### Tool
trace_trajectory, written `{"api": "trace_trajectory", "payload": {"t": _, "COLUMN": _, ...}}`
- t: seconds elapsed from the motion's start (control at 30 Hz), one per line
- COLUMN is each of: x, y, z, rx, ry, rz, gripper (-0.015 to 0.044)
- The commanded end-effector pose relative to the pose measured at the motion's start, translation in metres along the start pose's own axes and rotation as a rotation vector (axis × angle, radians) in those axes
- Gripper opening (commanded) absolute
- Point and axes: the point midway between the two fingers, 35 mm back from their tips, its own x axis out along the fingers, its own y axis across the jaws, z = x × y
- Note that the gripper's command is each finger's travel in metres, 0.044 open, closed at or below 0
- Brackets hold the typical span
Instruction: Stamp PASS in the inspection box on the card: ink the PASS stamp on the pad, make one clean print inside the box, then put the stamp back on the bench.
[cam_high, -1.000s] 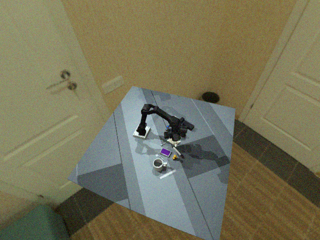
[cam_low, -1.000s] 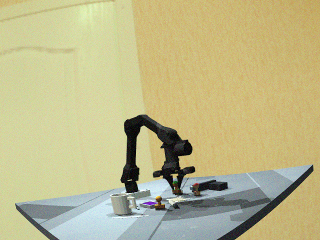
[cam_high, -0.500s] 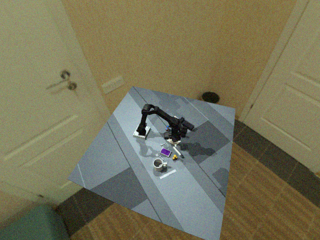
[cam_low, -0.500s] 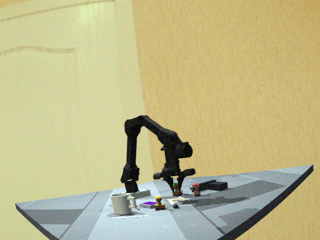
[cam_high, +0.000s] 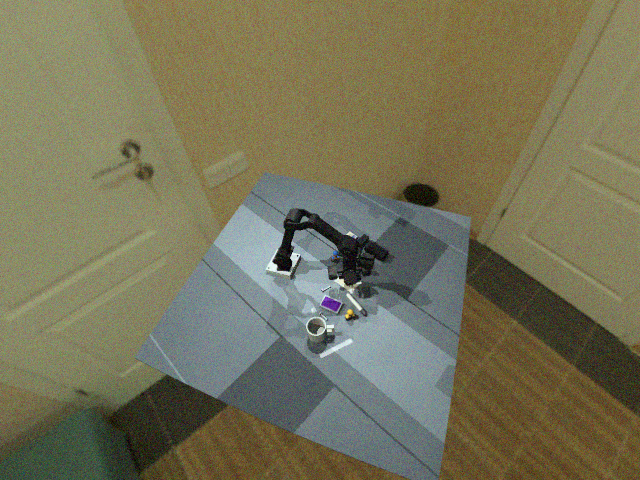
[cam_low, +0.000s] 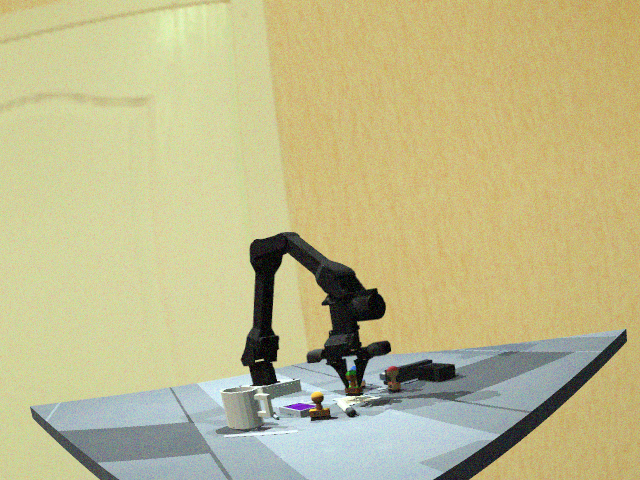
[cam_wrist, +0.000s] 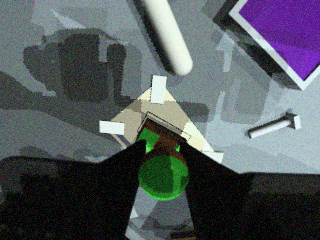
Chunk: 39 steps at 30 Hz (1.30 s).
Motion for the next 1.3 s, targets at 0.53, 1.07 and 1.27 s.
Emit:
{"api": "trace_trajectory", "payload": {"t": 0.53, "x": 0.0094, "y": -0.0021, "z": -0.0017, "rx": 0.012, "ry": 0.008, "rz": -0.005, "gripper": 0.0}}
{"api": "trace_trajectory", "payload": {"t": 1.07, "x": 0.0124, "y": -0.0022, "z": -0.0017, "rx": 0.012, "ry": 0.008, "rz": -0.005, "gripper": 0.0}}
{"api": "trace_trajectory", "payload": {"t": 1.27, "x": 0.0136, "y": -0.0022, "z": -0.0018, "rx": 0.012, "ry": 0.008, "rz": -0.005, "gripper": 0.0}}
